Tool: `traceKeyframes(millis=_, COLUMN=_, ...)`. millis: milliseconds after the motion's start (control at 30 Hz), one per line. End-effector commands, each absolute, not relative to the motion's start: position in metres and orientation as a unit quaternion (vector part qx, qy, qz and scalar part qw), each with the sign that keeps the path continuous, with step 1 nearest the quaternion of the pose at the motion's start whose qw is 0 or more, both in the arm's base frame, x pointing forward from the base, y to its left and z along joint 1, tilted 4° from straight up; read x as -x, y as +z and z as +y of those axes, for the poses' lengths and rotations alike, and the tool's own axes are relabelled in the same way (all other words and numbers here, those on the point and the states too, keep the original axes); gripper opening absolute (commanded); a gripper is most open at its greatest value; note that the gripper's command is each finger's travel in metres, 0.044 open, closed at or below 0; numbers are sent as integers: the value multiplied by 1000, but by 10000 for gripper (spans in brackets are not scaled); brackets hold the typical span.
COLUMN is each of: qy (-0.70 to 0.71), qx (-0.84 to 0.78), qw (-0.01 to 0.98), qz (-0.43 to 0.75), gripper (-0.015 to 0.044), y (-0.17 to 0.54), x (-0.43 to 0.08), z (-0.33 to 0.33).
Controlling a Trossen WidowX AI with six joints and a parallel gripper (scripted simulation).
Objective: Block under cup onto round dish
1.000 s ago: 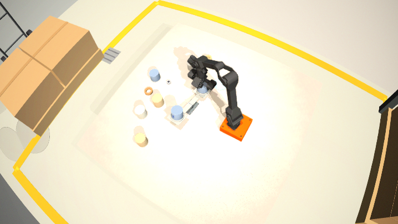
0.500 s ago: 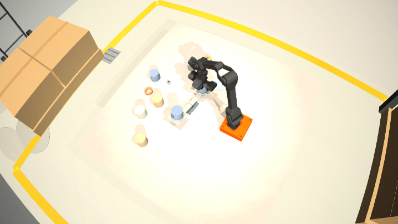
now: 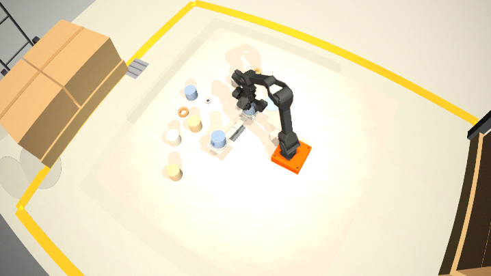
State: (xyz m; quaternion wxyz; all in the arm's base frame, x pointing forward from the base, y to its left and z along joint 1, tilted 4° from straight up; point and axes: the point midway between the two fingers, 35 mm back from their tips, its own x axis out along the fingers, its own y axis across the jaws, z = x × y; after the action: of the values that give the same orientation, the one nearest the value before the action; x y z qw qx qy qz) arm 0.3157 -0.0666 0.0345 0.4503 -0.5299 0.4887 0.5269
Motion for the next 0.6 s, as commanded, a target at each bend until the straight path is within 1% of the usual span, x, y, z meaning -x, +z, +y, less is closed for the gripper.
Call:
traceKeyframes(millis=0, qy=526, qx=533, qw=452, qz=485, gripper=0, y=41, x=-319, z=-66)
traceKeyframes(millis=567, qy=526, qx=533, qw=452, qz=485, gripper=0, y=63, x=-323, z=-66)
